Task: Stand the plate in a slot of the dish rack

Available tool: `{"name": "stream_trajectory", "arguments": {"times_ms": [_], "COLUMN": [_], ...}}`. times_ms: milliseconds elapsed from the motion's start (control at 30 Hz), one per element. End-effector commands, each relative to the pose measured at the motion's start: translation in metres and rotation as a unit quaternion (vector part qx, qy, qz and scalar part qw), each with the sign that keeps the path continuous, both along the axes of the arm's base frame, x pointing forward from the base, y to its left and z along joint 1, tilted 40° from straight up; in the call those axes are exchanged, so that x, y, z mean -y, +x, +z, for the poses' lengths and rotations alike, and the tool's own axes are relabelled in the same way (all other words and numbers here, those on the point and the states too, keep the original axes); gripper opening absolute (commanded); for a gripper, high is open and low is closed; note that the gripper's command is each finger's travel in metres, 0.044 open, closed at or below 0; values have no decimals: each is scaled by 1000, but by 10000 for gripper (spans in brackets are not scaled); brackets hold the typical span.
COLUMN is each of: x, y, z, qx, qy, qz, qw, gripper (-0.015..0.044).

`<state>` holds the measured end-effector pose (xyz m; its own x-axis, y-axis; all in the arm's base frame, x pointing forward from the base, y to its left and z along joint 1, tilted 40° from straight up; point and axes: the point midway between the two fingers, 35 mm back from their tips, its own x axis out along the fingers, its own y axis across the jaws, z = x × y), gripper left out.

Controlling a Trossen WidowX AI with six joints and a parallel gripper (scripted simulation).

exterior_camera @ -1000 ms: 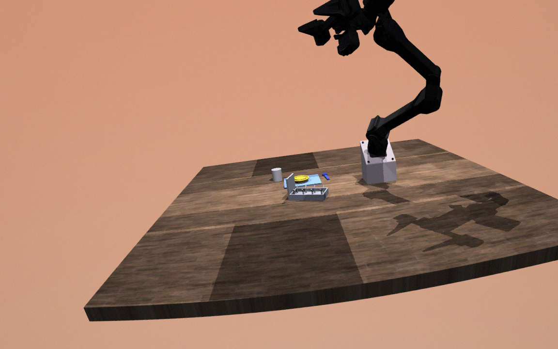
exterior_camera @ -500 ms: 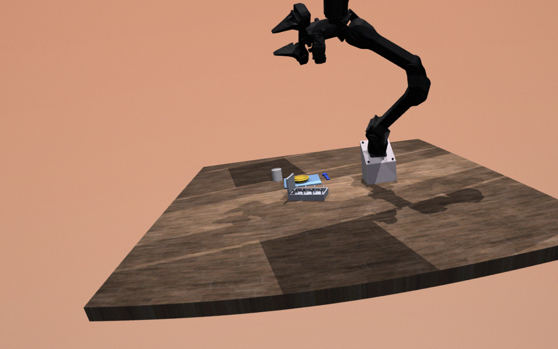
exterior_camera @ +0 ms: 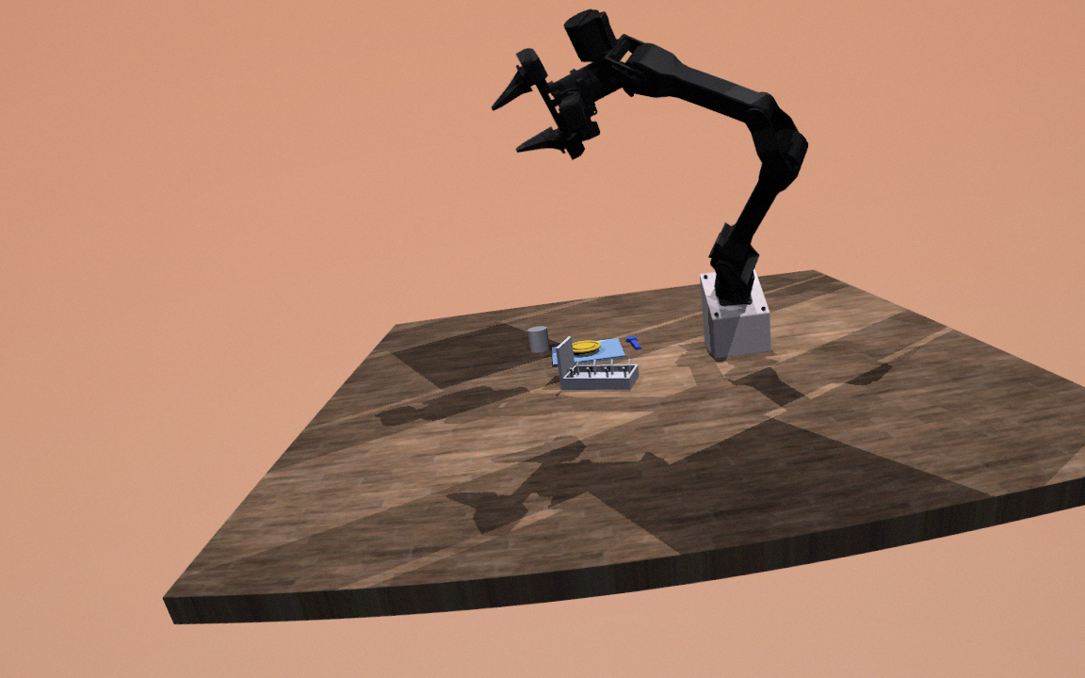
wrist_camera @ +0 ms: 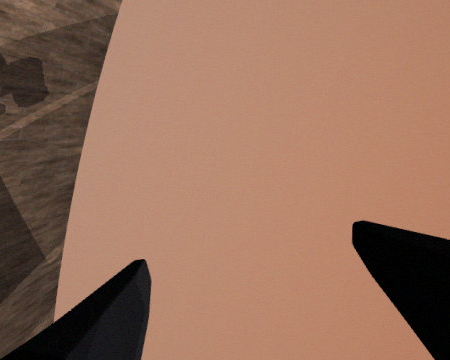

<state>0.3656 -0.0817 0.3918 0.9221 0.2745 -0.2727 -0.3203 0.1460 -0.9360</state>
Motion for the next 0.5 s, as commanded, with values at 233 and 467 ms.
{"name": "stream_trajectory", "arguments": {"times_ms": [233, 467], "x": [23, 33], "y": [22, 28], "z": [-71, -117], "qx": [-137, -224], "qy": [113, 182], "qz": [-47, -80], "qw": [983, 954], "gripper": [400, 400]}}
